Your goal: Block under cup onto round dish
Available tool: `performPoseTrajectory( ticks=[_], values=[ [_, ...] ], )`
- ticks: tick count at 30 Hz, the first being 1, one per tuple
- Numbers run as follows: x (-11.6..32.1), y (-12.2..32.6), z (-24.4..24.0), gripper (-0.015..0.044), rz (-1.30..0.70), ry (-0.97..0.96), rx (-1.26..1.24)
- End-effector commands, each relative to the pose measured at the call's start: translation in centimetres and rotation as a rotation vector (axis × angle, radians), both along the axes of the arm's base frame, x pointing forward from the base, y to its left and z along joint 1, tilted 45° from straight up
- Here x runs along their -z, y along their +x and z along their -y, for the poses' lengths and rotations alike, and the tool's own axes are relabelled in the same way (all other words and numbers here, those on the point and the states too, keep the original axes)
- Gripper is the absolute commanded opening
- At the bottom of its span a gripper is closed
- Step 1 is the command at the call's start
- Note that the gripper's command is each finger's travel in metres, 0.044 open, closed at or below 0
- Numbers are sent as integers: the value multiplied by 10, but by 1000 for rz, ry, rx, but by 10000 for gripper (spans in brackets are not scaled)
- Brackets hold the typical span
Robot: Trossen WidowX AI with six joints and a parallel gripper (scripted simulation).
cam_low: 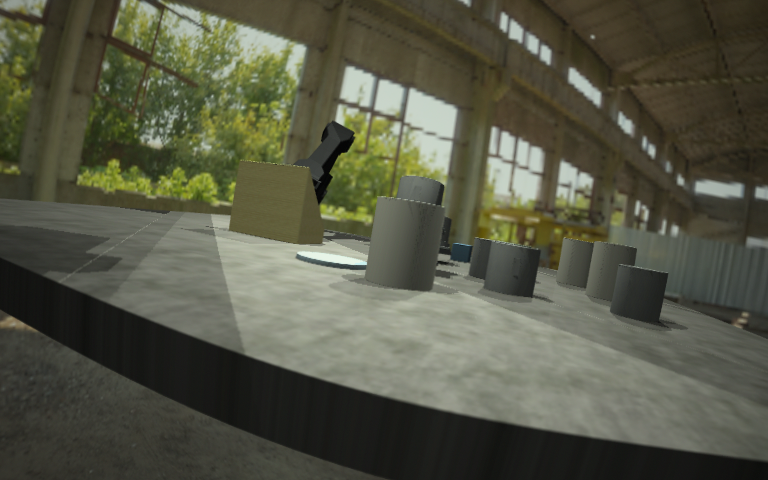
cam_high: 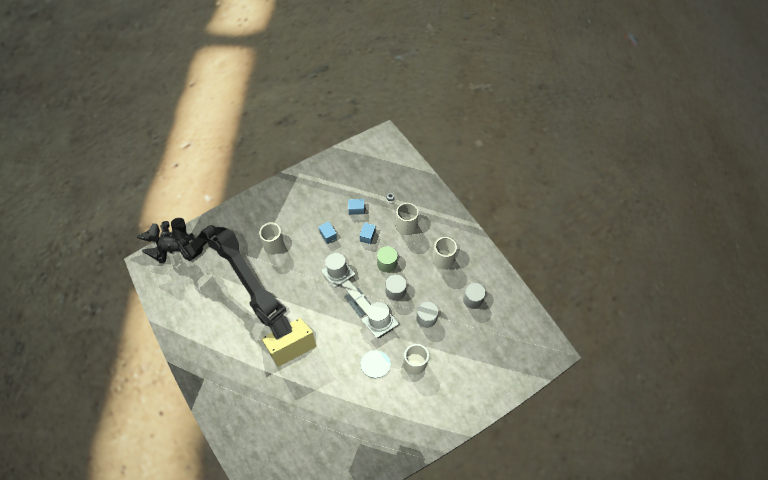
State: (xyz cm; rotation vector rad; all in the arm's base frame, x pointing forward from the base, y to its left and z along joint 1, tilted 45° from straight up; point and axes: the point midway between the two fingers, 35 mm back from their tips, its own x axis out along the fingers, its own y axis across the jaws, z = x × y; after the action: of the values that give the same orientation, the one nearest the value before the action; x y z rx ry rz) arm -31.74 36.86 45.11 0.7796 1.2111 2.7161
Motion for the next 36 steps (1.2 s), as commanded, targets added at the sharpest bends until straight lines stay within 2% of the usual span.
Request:
performPoseTrajectory(
  ticks=[1,18,32,36],
  values=[
    [-9,27,-11,440,2,41,98],
    [-46,174,-53,440,11,145,546],
    [-38,302,-72,440,169,185,934],
    [-23,345,-76,440,256,166,1041]
  ],
)
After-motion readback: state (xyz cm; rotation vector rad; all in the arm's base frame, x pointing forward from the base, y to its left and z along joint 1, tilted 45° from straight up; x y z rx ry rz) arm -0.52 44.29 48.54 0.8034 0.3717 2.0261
